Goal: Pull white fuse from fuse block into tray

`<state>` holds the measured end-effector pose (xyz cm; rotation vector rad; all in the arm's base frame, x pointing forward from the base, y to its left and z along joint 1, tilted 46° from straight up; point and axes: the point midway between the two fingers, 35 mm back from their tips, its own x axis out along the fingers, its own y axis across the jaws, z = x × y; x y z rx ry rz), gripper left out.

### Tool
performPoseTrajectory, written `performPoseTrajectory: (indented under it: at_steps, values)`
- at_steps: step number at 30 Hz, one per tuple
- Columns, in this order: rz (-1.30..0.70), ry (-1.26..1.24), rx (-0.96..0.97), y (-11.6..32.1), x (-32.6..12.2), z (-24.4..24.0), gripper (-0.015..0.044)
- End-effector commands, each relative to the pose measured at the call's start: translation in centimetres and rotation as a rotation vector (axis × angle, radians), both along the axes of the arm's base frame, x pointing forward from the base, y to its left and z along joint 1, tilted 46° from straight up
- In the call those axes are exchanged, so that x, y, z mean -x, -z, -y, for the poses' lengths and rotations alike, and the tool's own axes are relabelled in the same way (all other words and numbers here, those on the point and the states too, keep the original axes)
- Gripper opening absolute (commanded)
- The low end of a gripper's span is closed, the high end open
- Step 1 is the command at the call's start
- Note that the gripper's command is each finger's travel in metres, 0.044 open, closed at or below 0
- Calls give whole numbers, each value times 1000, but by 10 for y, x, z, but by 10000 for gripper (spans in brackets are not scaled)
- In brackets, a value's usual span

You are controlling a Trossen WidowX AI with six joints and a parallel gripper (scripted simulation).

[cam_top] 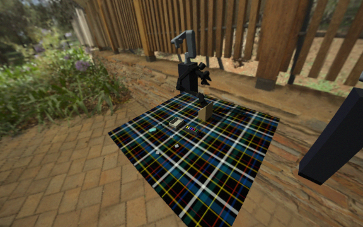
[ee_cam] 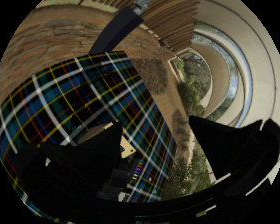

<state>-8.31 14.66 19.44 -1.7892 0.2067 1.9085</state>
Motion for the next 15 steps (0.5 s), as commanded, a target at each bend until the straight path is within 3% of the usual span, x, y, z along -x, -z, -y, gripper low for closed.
performPoseTrajectory:
  at_steps: [1, 12, 15]
  values:
    - [1, 4, 0, 0, 0, -1, 374]
    - [73, 420, 9, 22, -55, -55, 85]
    - [114, 629, 20, 36, -89, -71, 74]
